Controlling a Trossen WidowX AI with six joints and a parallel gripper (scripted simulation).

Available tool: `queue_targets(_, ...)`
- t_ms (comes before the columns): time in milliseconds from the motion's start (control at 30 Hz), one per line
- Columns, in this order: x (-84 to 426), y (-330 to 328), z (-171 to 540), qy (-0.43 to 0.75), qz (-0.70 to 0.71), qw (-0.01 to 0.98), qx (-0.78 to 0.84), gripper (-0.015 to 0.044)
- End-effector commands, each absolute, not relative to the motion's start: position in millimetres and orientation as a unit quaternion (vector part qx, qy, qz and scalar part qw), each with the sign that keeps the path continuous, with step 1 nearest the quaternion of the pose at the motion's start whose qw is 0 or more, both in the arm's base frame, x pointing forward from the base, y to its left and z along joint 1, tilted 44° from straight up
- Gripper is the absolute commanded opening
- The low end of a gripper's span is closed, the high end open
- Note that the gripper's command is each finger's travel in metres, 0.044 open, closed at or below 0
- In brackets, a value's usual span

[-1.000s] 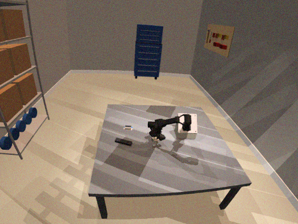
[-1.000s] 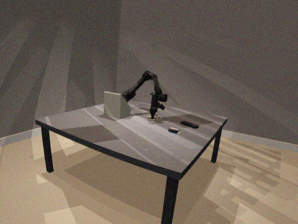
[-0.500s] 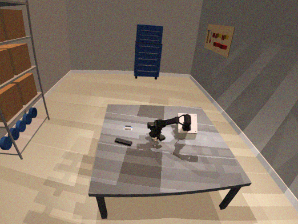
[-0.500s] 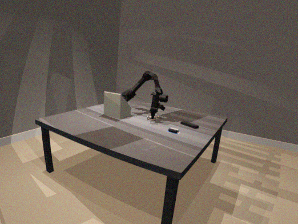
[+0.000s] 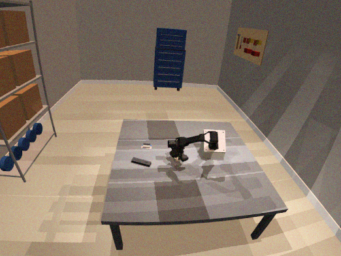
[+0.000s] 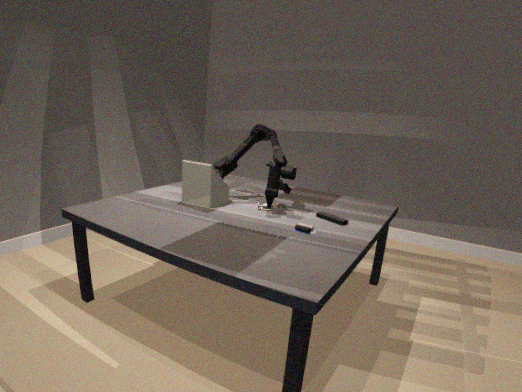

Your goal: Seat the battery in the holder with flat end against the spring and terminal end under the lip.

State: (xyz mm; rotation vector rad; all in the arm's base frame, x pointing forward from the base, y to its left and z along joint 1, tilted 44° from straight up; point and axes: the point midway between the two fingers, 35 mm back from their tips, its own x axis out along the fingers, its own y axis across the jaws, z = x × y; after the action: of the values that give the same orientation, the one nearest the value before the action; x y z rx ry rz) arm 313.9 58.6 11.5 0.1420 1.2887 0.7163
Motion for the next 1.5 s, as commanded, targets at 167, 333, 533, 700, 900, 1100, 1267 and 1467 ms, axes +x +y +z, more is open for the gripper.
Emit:
queue_targets(167, 315, 59, 11, 0.590, 0.325, 0.736, 0.066, 0.0075)
queue_targets(333, 315, 59, 11, 0.590, 0.325, 0.736, 0.066, 0.0178)
queue_targets(533, 314, 53, 17, 0.589, 0.326, 0.736, 0.066, 0.0178)
queue_targets(700, 313, 49, 22, 0.589, 0.327, 0.737, 0.065, 0.0178)
queue_targets(900, 312, 49, 20, 0.592, 0.325, 0.734, 0.067, 0.0204)
queue_targets(1100, 308, 13, 57, 0.591, 0.325, 0.736, 0.064, 0.0361)
queue_targets(1267, 302, -4, 72, 0.590, 0.326, 0.736, 0.064, 0.0440)
queue_targets(1467, 302, -4, 72, 0.590, 0.326, 0.736, 0.064, 0.0440)
